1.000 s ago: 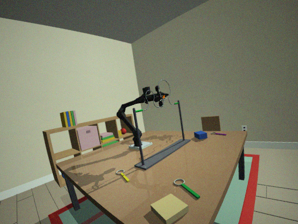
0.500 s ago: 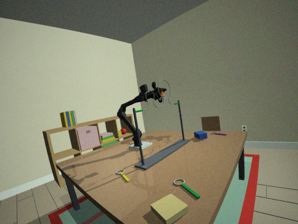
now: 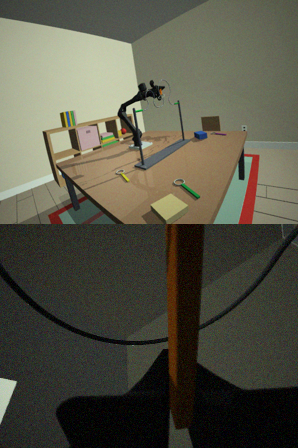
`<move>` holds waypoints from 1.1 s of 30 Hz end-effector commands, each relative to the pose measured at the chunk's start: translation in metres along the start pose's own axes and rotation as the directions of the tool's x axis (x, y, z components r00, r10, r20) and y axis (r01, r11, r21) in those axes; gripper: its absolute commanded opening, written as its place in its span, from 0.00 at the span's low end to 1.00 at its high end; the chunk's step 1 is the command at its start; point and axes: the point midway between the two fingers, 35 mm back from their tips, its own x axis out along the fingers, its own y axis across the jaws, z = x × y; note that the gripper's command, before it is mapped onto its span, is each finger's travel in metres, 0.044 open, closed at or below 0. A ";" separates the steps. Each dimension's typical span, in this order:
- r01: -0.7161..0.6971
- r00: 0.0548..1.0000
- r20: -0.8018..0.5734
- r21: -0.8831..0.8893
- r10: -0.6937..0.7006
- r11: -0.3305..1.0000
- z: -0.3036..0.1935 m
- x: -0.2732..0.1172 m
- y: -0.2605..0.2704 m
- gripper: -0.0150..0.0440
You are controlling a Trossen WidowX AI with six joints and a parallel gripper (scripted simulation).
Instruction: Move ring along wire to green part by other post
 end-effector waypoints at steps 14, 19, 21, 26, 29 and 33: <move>0.071 0.997 0.014 -0.131 -0.070 0.989 -0.001 0.000 0.000 0.00; 0.101 0.995 0.025 -0.182 -0.098 0.978 0.000 0.000 -0.002 0.00; 0.113 0.994 0.030 -0.203 -0.109 0.973 0.000 0.000 -0.003 0.00; 0.143 0.990 0.043 -0.255 -0.137 0.956 0.000 0.000 -0.005 0.00; 0.162 0.987 0.051 -0.285 -0.153 0.945 0.001 0.000 -0.007 0.00; 0.186 0.983 0.064 -0.325 -0.174 0.927 0.001 0.000 -0.009 0.00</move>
